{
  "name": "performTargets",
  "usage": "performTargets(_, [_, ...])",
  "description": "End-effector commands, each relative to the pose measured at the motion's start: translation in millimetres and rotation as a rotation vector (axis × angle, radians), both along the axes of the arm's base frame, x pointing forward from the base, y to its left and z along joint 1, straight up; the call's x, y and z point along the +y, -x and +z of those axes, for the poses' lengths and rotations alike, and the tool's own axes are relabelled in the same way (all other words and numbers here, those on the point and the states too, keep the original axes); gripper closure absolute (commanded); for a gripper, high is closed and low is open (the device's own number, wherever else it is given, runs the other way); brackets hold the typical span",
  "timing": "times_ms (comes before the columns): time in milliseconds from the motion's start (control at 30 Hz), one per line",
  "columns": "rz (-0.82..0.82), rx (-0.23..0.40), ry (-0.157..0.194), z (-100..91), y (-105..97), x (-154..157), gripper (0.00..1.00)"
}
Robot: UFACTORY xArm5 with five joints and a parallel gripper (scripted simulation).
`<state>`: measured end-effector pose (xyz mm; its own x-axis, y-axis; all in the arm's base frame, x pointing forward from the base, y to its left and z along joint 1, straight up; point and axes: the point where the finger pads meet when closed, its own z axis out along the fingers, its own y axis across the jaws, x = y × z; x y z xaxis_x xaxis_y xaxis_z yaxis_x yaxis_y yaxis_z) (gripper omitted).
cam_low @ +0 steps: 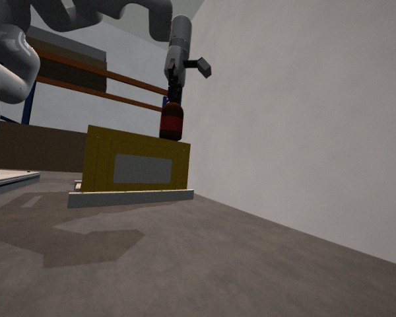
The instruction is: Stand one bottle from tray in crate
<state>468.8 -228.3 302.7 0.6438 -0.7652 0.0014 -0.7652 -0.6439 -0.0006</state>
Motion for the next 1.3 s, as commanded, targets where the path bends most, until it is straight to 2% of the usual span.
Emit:
performTargets(0, [0.0, -0.004, 0.002, 1.8, -0.6, -0.3, 1.0])
performTargets(433, [0.0, -0.004, 0.002, -3.1, -0.9, -0.4, 1.0])
performTargets(1267, [0.0, -0.004, 0.002, -28.4, -1.5, -0.8, 1.0])
